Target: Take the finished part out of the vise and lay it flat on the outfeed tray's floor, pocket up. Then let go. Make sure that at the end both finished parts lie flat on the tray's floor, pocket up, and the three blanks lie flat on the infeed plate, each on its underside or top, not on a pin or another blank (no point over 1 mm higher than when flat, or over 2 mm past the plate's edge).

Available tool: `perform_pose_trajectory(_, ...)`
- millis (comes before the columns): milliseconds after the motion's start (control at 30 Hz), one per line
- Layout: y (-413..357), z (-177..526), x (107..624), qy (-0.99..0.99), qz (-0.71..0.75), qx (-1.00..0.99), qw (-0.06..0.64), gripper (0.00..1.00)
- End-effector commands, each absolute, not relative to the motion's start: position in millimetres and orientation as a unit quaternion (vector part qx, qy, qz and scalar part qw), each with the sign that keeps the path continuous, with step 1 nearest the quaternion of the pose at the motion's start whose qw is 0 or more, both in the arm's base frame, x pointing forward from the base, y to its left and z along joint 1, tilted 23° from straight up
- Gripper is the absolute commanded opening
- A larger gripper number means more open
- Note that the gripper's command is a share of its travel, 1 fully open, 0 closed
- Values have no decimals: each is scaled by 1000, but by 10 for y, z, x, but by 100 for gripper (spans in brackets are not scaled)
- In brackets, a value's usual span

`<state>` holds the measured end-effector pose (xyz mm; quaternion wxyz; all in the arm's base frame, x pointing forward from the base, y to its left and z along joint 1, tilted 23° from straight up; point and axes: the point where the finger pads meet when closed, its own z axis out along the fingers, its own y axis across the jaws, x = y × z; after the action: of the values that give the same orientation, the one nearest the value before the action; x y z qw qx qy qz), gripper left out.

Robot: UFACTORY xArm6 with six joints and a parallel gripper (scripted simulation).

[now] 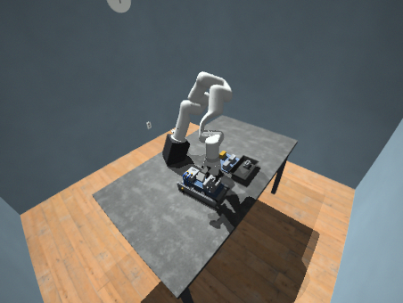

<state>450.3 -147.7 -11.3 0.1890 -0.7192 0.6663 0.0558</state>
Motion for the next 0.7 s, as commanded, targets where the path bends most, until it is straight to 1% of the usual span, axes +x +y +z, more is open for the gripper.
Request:
perform_pose_trajectory(0, -1486, -103, 4516, 666, 54, -719, 189, 69)
perform_pose_trajectory(667, -1467, -154, 4525, 666, 54, -719, 189, 69)
